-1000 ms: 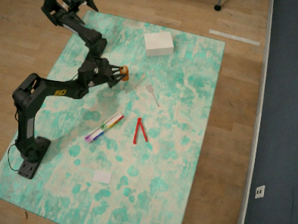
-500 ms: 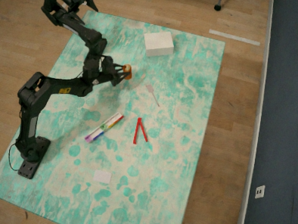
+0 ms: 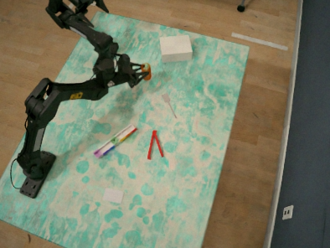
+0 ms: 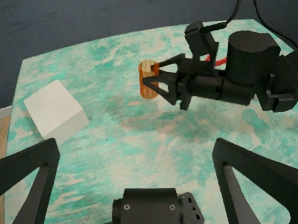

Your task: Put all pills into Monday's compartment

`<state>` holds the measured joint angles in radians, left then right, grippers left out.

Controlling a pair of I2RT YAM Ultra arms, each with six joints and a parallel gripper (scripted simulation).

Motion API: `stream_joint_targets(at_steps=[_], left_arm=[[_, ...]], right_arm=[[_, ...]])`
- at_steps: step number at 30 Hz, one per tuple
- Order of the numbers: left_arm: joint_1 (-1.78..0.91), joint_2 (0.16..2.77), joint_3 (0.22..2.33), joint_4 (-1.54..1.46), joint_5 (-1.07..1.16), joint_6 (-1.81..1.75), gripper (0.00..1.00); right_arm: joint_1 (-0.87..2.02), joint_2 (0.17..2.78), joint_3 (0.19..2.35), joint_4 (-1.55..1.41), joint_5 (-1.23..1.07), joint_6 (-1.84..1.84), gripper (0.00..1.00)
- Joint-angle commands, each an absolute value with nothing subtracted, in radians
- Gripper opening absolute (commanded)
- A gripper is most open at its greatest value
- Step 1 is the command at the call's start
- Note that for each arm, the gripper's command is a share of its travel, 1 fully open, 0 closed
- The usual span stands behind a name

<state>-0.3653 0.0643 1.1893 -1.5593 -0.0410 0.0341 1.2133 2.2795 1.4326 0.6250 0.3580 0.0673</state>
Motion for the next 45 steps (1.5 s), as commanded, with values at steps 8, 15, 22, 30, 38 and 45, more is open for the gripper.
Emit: stream_joint_targets(at_steps=[8, 15, 22, 30, 38, 45], left_arm=[[-0.362, 0.082, 1.211, -1.554, -0.043, 0.032, 1.00], [-0.362, 0.082, 1.211, -1.554, -0.043, 0.032, 1.00], [-0.362, 0.082, 1.211, -1.554, -0.043, 0.032, 1.00], [-0.362, 0.082, 1.211, -1.554, -0.043, 0.032, 1.00], [-0.362, 0.082, 1.211, -1.554, -0.043, 0.032, 1.00], [-0.362, 0.082, 1.211, -1.554, -0.043, 0.032, 1.00]], right_arm=[[1.225, 2.252, 1.494, 0.573, 0.356, 0.062, 0.36], [1.225, 2.287, 1.485, 0.614, 0.357, 0.063, 0.36], [1.227, 2.391, 1.439, 0.774, 0.362, 0.063, 0.36], [1.218, 2.423, 1.431, 0.823, 0.351, 0.060, 0.36], [1.214, 2.451, 1.421, 0.854, 0.348, 0.059, 0.36], [1.209, 2.473, 1.416, 0.883, 0.346, 0.059, 0.36]])
